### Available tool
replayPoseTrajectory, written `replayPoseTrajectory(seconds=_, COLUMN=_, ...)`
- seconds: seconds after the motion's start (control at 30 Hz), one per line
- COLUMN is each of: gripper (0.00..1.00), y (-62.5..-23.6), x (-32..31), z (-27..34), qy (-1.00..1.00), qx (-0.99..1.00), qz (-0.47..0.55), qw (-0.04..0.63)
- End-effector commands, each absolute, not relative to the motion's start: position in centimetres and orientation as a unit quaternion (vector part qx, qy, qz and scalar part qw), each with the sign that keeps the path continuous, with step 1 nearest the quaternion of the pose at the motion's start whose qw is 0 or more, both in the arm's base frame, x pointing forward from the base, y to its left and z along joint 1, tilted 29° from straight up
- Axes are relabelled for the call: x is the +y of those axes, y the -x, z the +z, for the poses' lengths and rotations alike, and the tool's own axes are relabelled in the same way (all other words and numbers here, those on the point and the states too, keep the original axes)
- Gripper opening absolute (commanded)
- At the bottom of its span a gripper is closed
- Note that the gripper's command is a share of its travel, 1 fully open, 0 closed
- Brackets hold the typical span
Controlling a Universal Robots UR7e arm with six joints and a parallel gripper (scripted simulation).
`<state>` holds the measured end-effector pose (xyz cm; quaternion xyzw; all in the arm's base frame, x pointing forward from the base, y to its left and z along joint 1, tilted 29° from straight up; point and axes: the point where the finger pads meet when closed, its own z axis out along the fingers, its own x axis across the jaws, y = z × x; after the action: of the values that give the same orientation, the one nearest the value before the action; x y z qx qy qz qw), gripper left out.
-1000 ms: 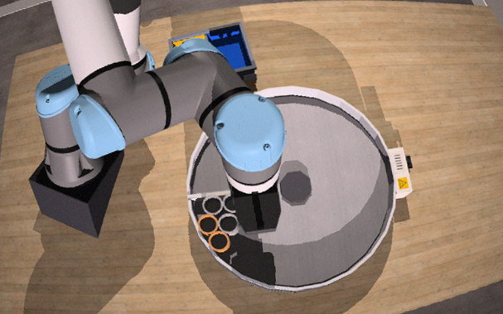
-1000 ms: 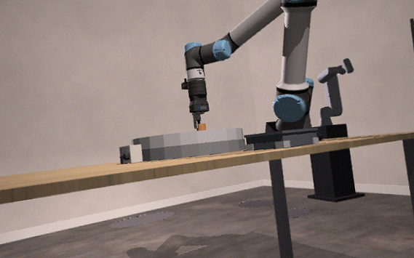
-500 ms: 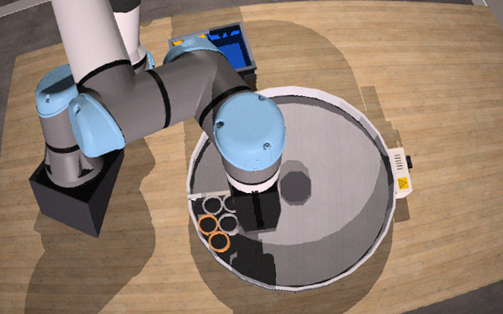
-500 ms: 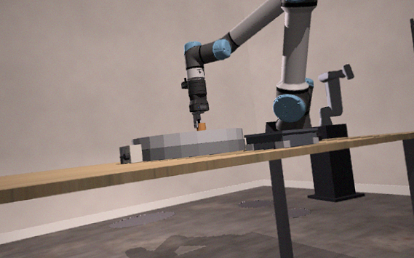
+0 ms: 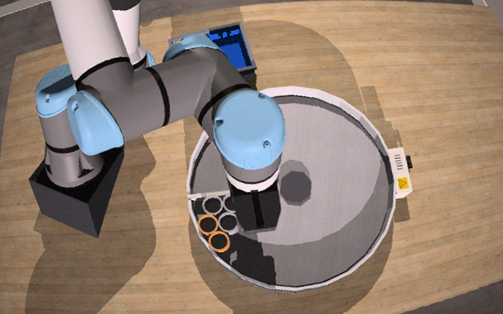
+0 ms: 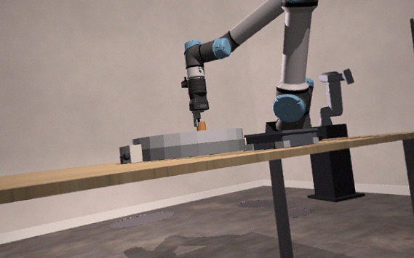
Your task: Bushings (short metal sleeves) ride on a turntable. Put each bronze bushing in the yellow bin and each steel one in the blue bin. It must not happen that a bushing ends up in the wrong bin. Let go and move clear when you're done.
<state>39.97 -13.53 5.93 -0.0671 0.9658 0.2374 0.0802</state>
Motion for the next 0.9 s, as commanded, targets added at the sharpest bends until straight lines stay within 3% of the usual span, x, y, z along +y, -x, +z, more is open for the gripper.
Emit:
replayPoseTrajectory(seconds=0.0, gripper=0.00, y=-40.02, x=-13.79, z=6.20, qy=0.067, qx=0.966, qz=0.235, qw=0.081)
replayPoseTrajectory(seconds=0.87, gripper=0.00, y=-39.95, x=-14.07, z=6.73, qy=0.067, qx=0.966, qz=0.235, qw=0.081)
